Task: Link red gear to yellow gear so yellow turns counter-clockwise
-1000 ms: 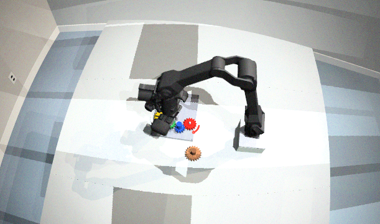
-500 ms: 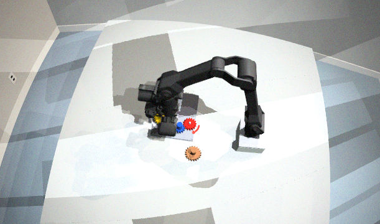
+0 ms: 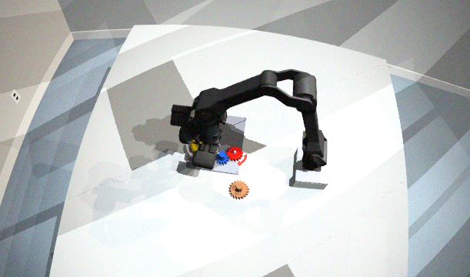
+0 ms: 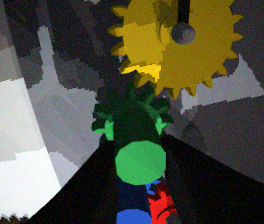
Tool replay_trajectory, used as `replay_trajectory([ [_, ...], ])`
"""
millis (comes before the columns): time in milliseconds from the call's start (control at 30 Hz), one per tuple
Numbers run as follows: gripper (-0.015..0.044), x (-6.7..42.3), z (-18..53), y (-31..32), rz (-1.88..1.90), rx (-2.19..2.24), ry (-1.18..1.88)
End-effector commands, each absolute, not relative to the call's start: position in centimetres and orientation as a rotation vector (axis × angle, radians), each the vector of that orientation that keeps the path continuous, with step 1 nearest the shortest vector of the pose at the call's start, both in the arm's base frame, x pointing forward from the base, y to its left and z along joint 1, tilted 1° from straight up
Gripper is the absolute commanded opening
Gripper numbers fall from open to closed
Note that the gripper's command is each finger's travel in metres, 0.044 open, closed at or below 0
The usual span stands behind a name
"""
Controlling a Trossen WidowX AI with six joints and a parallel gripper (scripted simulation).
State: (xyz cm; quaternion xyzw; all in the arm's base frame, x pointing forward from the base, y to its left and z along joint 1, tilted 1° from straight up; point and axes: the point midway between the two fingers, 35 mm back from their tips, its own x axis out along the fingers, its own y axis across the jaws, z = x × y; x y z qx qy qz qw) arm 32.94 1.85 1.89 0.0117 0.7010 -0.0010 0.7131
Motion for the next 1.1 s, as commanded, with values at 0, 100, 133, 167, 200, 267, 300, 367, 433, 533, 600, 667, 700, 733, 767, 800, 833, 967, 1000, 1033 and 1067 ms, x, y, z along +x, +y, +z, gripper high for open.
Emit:
replay_trajectory([
  [0,0.0000,32.9,1.8,1.8,-0.094,0.118,1.552],
  [100,0.0000,32.9,1.7,1.8,-0.157,0.181,1.548],
  [133,0.0000,32.9,1.7,1.8,-0.179,0.203,1.547],
  [167,0.0000,32.9,1.7,1.8,-0.199,0.224,1.545],
  [200,0.0000,32.9,1.7,1.8,-0.220,0.245,1.543],
  [267,0.0000,32.9,1.6,1.7,-0.250,0.275,1.540],
  [300,0.0000,33.0,1.6,1.7,-0.250,0.276,1.540],
  [367,0.0026,33.0,1.5,1.8,-0.244,0.270,1.540],
  [433,0.0079,33.0,1.6,1.8,-0.230,0.255,1.542],
  [533,0.0140,32.9,1.7,1.8,-0.190,0.215,1.546],
  [600,0.0140,32.9,1.8,1.8,-0.154,0.178,1.548],
  [667,0.0140,33.0,2.2,1.8,-0.143,0.167,1.549],
  [700,0.0140,33.0,2.7,1.8,-0.134,0.158,1.550],
  [733,0.0140,33.0,3.2,1.8,-0.123,0.146,1.550],
  [767,0.0140,33.0,3.9,1.8,-0.107,0.131,1.551],
  [800,0.0140,33.0,4.6,1.8,-0.092,0.115,1.551],
  [833,0.0140,32.9,5.3,1.8,-0.077,0.100,1.552],
  [967,0.0140,32.8,6.5,1.7,-0.051,0.073,1.553],
  [1000,0.0140,32.8,6.5,1.7,-0.051,0.073,1.553],
  [1033,0.0166,32.9,6.0,1.8,-0.071,0.097,1.548],
  [1067,0.0193,32.9,6.8,1.8,-0.071,0.097,1.548],
])
